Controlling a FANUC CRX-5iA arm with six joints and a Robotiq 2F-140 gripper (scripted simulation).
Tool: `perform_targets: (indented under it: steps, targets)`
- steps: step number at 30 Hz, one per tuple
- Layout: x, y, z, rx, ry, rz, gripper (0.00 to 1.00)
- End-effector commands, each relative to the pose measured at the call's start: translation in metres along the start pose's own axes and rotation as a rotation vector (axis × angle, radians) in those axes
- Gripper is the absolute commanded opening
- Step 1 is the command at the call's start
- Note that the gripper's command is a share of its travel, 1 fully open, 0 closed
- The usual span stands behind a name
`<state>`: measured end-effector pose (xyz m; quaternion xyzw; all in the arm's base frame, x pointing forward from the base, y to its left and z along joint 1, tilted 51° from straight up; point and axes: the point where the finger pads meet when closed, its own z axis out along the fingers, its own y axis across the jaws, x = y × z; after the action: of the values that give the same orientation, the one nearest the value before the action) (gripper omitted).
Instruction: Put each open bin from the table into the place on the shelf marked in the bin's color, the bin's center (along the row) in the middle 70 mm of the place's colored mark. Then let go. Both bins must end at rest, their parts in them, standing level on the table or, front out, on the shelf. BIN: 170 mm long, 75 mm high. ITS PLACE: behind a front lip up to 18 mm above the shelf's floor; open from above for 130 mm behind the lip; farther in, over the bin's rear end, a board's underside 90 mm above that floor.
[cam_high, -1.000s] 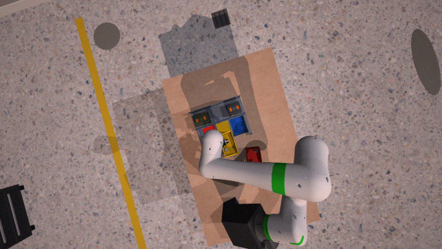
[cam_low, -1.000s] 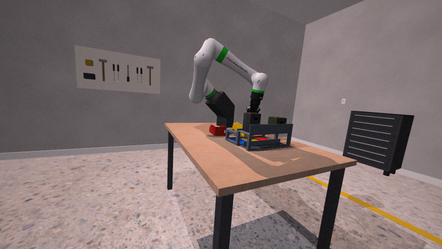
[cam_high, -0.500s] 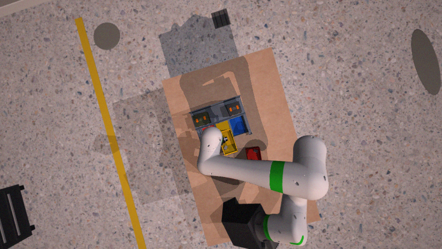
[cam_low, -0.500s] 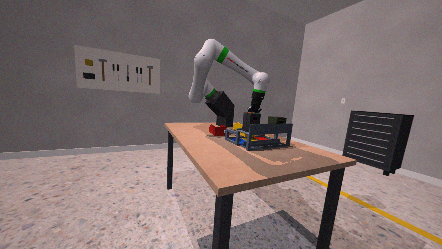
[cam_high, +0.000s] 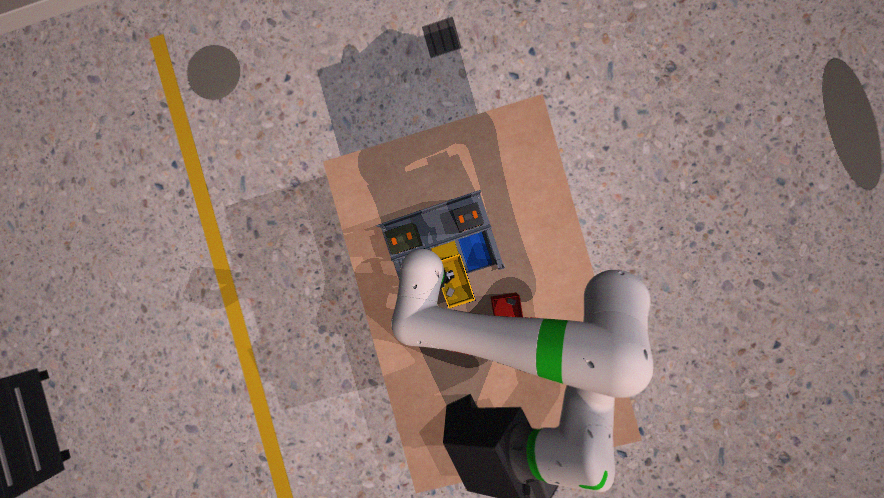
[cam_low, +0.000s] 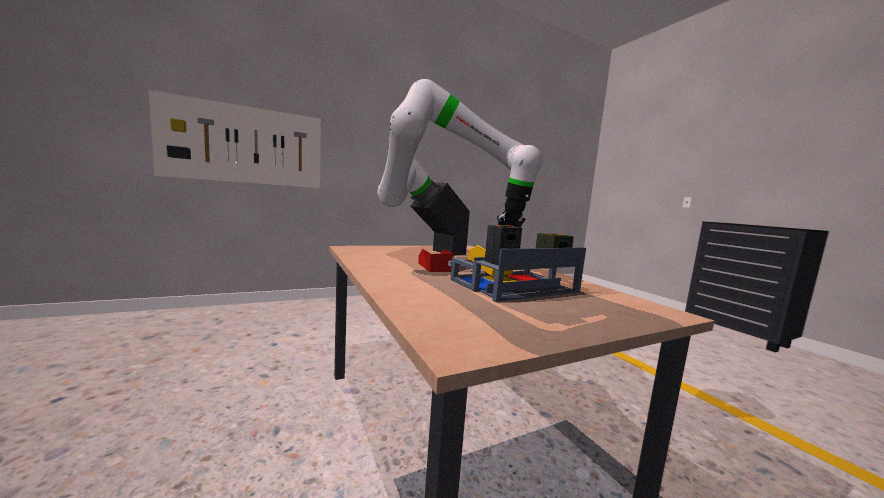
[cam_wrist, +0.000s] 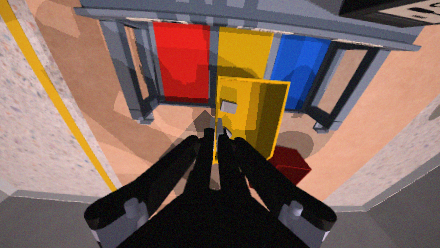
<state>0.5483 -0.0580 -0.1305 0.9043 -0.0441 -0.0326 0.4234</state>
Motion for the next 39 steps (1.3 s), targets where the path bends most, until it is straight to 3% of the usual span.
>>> perform_targets:
  steps: [1, 39]
  targets:
    - [0.0023, -0.0002, -0.0007, 0.0, 0.0, 0.0, 0.0]
    - [0.0101, -0.0002, -0.0024, 0.0, 0.0, 0.0, 0.0]
